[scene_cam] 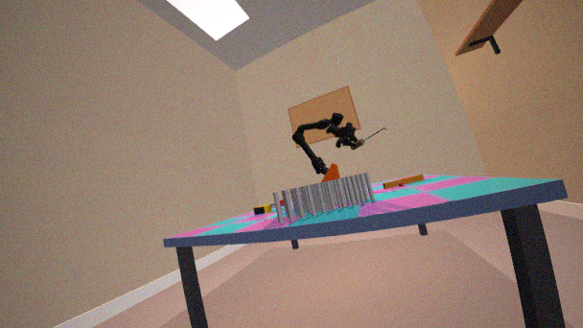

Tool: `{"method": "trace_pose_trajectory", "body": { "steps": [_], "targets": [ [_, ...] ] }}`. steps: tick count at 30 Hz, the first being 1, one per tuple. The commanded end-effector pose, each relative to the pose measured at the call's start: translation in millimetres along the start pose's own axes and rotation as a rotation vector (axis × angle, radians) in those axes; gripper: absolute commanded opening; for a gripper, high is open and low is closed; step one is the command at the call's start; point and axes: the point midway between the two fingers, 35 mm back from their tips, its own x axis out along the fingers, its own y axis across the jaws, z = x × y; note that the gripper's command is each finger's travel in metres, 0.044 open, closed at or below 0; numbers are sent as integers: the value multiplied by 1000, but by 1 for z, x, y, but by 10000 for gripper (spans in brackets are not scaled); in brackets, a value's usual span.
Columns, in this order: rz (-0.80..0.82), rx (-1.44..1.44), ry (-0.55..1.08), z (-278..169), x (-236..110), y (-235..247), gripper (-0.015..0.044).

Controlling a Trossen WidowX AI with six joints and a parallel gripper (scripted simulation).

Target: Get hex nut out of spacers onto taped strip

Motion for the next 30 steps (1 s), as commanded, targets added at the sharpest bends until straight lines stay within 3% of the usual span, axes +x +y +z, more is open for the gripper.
{"method": "trace_pose_trajectory", "body": {
  "steps": [1,15,30],
  "targets": [
    [-7,12,-18,2,-12,-21,0],
    [-76,63,-61,-3,-55,-114,0],
    [-177,122,-73,-44,-101,-208,0]
  ]
}}
